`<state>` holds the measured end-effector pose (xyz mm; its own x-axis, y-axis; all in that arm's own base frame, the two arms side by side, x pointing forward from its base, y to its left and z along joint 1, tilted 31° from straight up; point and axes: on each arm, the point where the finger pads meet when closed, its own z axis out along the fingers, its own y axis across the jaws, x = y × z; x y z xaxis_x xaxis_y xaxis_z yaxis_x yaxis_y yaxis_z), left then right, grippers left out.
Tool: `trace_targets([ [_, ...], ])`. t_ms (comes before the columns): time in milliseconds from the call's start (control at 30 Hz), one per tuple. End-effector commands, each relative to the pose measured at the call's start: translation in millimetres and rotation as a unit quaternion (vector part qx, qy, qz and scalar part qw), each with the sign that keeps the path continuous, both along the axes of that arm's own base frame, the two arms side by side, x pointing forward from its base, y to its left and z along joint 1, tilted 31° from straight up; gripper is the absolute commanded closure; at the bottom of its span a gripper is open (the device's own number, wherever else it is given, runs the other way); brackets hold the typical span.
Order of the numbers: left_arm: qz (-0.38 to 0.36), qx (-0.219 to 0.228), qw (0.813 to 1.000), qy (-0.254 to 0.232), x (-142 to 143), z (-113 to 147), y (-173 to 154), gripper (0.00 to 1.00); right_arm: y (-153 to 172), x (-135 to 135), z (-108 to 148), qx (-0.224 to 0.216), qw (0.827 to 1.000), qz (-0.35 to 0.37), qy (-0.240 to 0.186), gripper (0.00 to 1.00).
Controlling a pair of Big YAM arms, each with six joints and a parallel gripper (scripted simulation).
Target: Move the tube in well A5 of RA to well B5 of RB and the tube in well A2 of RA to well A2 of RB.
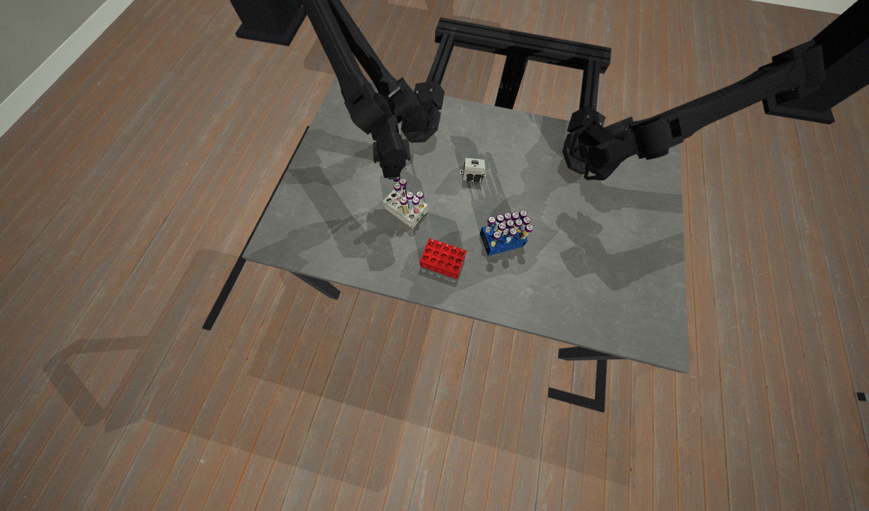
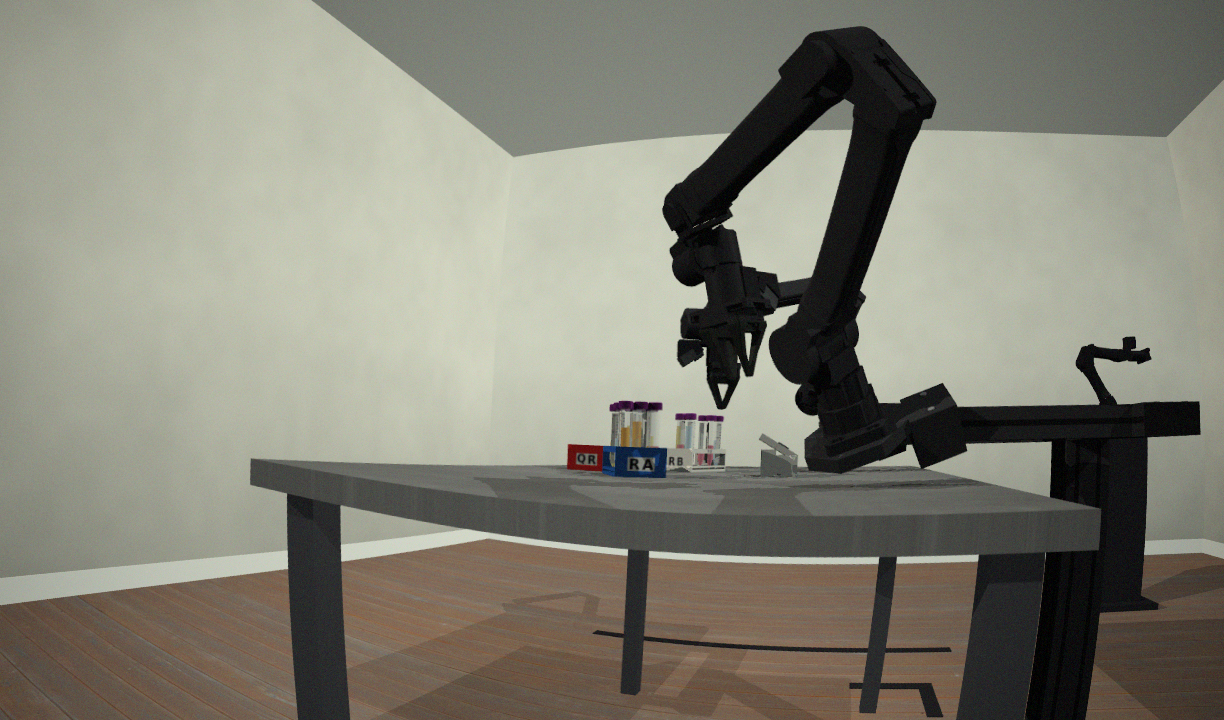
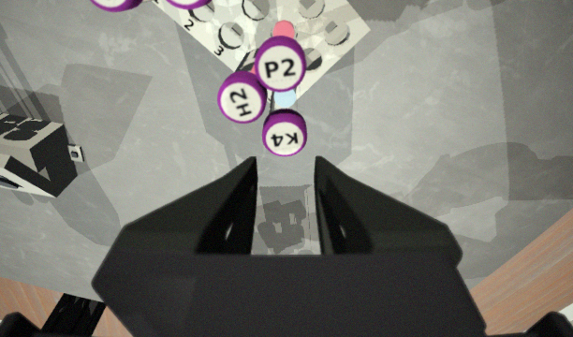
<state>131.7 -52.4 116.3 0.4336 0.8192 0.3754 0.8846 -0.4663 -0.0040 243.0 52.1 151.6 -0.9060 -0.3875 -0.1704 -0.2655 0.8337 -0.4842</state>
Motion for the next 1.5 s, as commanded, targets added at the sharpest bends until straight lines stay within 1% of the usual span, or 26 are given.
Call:
trace_targets([
  [0,0.0,-0.01,1.0,-0.009,5.7,9.1,-6.3,0.7,-4.4,2.1,-10.6,-0.005,1.0,0.004,0.008,0.7],
  [1467,0.0,-0.01,1.0,-0.009,5.7,9.1,-6.3,0.7,-9.3,6.0,-23.6,-0.005,1.0,0.007,0.008,0.7],
])
